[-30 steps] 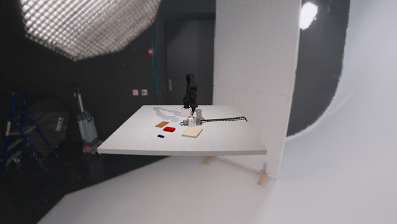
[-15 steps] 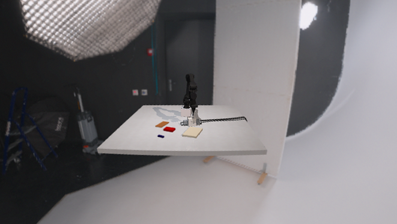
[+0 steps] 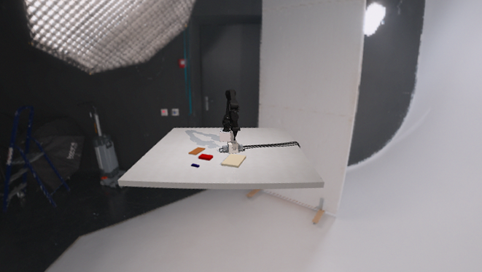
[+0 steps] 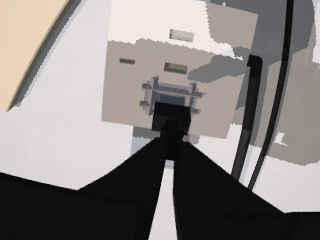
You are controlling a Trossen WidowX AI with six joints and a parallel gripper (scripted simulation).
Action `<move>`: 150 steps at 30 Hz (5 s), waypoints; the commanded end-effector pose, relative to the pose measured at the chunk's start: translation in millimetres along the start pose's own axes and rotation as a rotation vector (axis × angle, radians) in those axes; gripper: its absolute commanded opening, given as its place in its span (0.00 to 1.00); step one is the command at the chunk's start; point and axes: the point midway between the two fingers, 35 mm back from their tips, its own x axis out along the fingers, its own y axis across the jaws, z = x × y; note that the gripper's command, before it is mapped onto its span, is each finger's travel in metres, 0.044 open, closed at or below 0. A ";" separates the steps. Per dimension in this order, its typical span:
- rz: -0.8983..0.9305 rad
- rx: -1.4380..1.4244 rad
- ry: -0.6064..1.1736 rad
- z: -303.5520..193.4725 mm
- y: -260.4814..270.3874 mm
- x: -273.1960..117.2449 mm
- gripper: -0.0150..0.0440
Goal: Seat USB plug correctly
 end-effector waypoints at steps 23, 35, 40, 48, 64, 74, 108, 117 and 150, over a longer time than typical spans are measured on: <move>-0.002 -0.001 0.028 -1.9 -0.3 4.6 0.25; -0.002 -0.001 0.032 -2.1 -0.3 6.1 0.25; -0.002 -0.001 0.032 -2.1 -0.3 6.7 0.25; -0.002 -0.001 0.032 -2.0 -0.3 7.7 0.25; -0.002 -0.001 0.032 -1.9 -0.4 9.6 0.25; -0.002 -0.001 0.032 -1.8 -0.4 10.8 0.25; -0.002 -0.001 0.032 -1.5 -0.4 14.9 0.25; -0.002 -0.001 0.032 -1.4 -0.4 16.0 0.25; -0.002 -0.001 0.032 -1.1 -0.4 19.9 0.25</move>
